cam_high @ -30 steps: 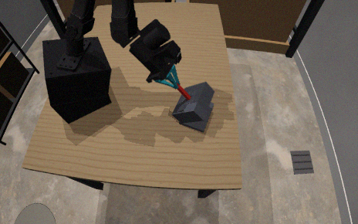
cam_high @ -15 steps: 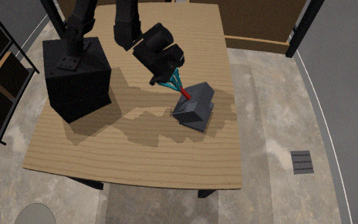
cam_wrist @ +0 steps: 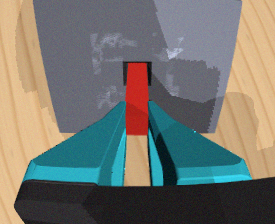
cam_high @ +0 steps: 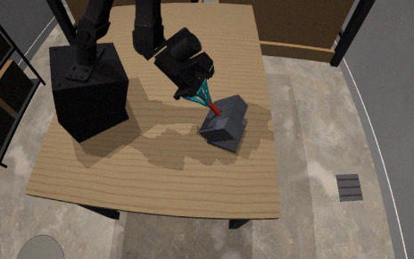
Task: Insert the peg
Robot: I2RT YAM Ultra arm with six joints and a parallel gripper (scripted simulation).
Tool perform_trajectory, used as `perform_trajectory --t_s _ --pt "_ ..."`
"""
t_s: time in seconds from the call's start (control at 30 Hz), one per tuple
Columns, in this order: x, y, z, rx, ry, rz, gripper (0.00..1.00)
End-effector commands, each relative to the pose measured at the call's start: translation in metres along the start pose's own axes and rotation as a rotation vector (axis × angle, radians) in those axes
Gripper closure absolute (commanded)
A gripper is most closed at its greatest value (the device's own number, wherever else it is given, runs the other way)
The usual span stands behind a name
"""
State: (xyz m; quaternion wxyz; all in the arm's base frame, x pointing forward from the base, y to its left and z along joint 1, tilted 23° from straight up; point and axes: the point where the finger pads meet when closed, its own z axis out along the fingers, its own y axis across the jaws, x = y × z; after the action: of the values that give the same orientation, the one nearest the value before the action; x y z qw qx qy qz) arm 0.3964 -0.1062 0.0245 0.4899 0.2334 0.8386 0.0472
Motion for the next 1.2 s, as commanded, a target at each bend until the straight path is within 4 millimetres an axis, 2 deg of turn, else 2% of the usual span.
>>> perform_trajectory --t_s 0.0,0.27,0.5,0.6,1.17 --pt "-0.004 0.0 -0.001 -0.002 -0.011 0.0 0.89" --pt "-0.004 0.0 -0.001 -0.002 -0.011 0.0 0.0" --pt "-0.004 0.0 -0.001 -0.002 -0.011 0.0 0.0" --pt "0.0 -0.001 -0.007 0.003 0.001 0.002 0.0" --pt "-0.004 0.0 -0.054 0.001 -0.013 -0.002 0.0"
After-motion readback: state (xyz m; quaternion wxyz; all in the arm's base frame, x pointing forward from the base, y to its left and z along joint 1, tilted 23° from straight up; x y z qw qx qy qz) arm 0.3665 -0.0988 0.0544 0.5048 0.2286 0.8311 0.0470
